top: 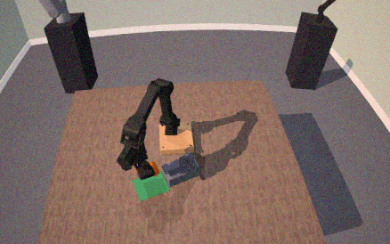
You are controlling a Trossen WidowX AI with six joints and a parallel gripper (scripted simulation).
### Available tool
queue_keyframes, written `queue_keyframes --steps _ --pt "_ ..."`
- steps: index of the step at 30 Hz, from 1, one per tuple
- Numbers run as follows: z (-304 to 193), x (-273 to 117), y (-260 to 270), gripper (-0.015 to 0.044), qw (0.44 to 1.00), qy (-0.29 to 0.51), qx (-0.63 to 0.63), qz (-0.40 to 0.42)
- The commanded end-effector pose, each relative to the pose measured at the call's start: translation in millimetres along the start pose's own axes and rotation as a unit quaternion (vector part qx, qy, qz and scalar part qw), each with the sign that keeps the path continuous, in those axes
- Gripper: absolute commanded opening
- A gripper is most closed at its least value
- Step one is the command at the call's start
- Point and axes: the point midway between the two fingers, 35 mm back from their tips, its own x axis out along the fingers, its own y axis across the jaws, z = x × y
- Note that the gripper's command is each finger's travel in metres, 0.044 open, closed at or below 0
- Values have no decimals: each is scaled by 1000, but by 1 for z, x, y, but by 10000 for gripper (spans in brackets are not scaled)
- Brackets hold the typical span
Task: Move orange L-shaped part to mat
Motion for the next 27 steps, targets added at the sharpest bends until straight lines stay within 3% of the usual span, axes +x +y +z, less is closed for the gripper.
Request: queue_keyframes --steps 1,27 --pt "2 0 1 0 1000 1 -3 3" --pt "2 41 2 0 1000 1 -3 3"
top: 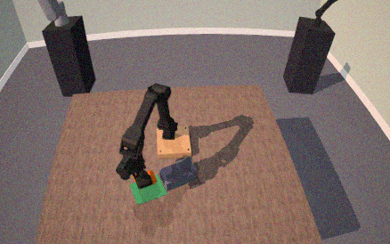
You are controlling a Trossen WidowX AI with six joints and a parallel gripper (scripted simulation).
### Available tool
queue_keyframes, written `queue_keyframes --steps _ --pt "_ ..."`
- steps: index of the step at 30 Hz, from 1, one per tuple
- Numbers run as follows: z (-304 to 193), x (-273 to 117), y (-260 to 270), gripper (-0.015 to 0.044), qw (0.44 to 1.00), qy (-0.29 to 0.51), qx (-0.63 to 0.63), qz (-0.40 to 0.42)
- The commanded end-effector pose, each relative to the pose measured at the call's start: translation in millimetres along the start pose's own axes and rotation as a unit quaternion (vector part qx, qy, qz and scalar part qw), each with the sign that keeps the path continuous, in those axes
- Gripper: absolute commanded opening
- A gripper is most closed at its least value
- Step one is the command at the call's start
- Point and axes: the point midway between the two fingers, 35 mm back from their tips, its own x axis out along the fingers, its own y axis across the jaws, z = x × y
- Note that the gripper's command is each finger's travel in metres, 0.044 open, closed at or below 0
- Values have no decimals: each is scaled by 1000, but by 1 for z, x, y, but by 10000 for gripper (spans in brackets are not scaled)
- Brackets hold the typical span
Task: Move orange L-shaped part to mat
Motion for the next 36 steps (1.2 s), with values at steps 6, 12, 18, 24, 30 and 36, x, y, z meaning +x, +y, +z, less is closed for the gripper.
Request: queue_keyframes --steps 6,12,18,24,30,36 --pt "-1 14 0 0 1000 2 -1 1" --pt "-1 24 0 0 1000 2 -1 1" --pt "-1 34 0 0 1000 2 -1 1" --pt "-1 44 0 0 1000 2 -1 1" --pt "-1 45 0 0 1000 2 -1 1" --pt "-1 44 -1 0 1000 1 -2 -1"
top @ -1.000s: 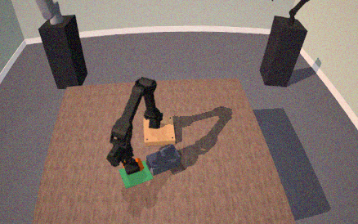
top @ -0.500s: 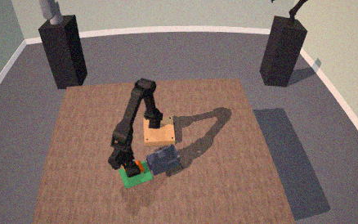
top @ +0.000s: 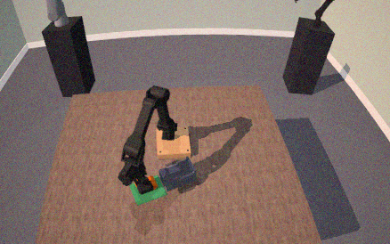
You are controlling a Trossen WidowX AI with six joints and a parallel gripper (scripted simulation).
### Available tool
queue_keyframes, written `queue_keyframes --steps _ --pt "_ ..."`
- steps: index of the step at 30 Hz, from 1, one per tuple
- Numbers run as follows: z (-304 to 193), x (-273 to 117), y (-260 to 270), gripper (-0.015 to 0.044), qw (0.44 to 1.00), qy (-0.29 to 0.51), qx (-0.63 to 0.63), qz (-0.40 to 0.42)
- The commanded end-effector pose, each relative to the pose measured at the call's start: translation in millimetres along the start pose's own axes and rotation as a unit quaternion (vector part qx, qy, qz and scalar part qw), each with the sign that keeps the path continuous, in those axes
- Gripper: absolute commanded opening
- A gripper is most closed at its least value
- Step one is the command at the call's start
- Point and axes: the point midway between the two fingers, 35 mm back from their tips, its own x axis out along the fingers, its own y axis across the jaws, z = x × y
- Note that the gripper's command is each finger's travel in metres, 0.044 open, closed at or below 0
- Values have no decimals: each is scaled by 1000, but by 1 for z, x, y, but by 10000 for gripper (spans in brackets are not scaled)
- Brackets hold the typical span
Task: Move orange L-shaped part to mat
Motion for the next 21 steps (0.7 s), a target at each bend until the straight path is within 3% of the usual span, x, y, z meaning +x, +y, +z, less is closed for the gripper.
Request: queue_keyframes --steps 1,10,15,18,21 --pt "0 0 0 26 1000 0 0 0" --pt "0 -2 0 262 1000 0 0 0" --pt "3 -43 3 394 1000 0 0 1" --pt "1 -80 1 400 1000 1 1 2" --pt "0 -89 0 400 1000 1 1 2"
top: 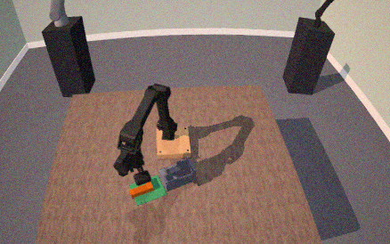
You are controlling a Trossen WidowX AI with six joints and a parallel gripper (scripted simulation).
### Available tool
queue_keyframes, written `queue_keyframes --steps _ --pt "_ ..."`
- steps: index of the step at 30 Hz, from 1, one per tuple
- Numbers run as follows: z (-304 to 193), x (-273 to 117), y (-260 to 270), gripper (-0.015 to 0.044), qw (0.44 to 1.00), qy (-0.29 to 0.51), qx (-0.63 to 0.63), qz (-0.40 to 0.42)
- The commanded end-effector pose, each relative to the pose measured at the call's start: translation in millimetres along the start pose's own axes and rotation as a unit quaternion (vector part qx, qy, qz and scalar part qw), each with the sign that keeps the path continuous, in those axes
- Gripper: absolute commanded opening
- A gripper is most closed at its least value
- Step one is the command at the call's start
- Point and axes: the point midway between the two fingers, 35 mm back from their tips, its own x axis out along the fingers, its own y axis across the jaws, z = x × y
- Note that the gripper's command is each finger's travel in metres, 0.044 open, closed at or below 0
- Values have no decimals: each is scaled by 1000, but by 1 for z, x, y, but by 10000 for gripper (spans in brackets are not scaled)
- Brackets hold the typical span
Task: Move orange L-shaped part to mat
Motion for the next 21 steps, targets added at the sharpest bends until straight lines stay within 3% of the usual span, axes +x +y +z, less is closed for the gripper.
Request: queue_keyframes --steps 1,21 --pt "-3 -12 -2 400 1000 3 -1 0" --pt "0 -6 0 400 1000 -3 0 3"
